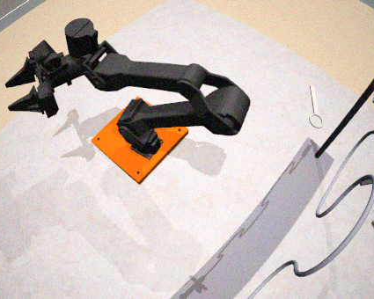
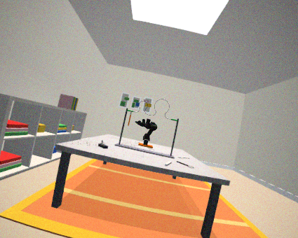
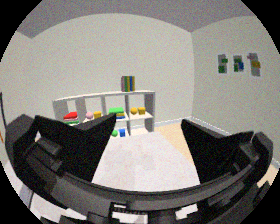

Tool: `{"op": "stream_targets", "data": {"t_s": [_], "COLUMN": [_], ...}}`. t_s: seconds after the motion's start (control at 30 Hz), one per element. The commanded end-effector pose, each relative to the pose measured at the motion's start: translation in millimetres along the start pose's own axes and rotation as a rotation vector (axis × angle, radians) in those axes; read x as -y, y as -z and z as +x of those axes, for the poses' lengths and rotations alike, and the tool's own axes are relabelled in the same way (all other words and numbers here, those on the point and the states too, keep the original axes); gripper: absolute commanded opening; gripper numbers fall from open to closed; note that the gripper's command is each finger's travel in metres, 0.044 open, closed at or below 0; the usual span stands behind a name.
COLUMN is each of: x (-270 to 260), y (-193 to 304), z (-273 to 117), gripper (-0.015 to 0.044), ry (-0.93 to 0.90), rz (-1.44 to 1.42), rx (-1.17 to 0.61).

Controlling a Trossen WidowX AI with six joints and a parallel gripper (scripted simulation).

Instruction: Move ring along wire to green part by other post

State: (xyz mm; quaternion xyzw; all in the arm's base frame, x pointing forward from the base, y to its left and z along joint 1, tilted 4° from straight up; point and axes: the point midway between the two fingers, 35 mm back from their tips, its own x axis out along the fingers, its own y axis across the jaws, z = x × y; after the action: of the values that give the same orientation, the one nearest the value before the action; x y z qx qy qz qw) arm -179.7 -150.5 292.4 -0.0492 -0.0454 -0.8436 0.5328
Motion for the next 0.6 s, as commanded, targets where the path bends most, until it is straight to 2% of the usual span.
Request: {"op": "stream_targets", "data": {"t_s": [0.0,0.27,0.57], "x": [-0.8,-38.8,-96.5], "y": [0.3,13.8,31.5], "z": [0.7,27.2,49.1], "gripper": [0.0374,0.0164,0.0160], "ry": [-0.005,-0.231,-0.511], "rz": [0.000,0.019,0.034], "rx": [-0.001,-0.033,-0.068]}}
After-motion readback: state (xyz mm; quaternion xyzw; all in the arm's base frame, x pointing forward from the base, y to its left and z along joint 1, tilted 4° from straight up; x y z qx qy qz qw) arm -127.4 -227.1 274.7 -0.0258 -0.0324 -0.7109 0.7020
